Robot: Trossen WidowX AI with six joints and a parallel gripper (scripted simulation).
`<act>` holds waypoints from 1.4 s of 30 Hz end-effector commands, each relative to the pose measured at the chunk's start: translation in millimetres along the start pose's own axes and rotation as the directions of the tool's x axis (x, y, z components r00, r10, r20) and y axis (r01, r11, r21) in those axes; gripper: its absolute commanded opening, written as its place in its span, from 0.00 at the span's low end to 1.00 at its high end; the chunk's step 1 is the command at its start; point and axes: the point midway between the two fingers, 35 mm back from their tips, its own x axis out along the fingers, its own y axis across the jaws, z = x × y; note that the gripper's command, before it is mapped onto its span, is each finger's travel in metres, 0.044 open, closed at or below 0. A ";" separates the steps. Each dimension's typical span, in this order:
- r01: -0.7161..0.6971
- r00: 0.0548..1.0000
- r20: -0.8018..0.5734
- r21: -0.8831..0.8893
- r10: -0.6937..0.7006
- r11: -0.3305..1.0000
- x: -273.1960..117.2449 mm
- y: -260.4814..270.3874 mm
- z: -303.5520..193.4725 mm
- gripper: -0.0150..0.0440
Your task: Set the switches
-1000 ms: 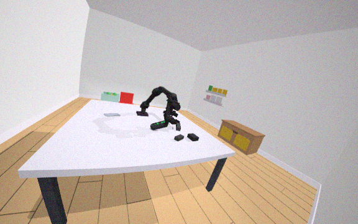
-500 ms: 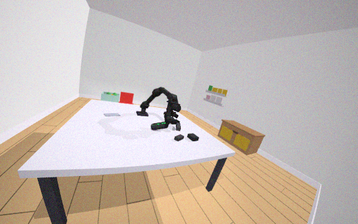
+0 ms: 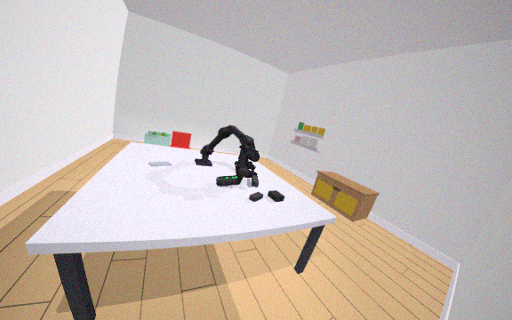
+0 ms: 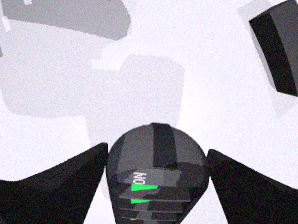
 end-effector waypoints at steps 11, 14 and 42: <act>-0.003 1.000 -0.001 0.008 0.003 1.000 10.0 0.1 0.9 0.83; -0.003 1.000 -0.001 0.008 0.003 1.000 12.1 0.1 0.9 0.83; 0.001 1.000 0.004 0.000 -0.001 1.000 23.8 0.0 3.3 0.83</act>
